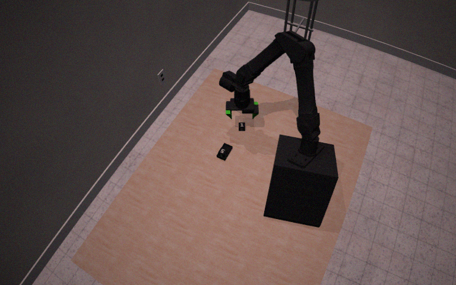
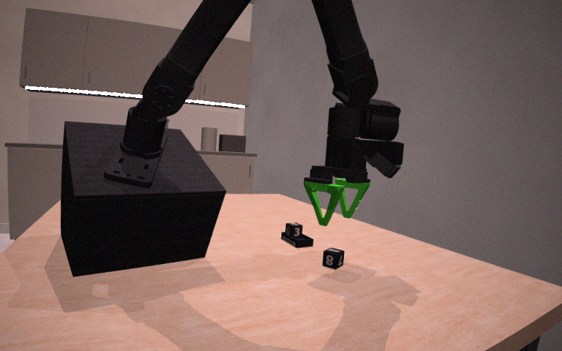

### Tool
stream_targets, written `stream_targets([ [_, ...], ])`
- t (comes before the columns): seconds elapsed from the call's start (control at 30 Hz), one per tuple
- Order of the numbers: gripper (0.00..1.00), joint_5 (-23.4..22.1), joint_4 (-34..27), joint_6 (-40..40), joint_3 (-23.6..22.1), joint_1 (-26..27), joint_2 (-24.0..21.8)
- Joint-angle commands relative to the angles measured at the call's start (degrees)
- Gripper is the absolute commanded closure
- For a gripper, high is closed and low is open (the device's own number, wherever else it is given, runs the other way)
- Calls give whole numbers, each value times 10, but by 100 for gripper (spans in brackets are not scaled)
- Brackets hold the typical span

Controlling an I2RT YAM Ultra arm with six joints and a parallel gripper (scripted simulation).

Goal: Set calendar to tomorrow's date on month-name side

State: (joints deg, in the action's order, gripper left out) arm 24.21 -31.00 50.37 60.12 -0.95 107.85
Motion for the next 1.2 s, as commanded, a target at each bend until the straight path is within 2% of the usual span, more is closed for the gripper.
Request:
stream_targets([
  [0.0,0,3,-3,2,3,-4,-9],
  [0.1,0,3,-5,3,3,-5,-10],
  [0.13,55,3,-5,3,3,-5,-10],
  [1.17,55,3,-5,3,3,-5,-10],
])
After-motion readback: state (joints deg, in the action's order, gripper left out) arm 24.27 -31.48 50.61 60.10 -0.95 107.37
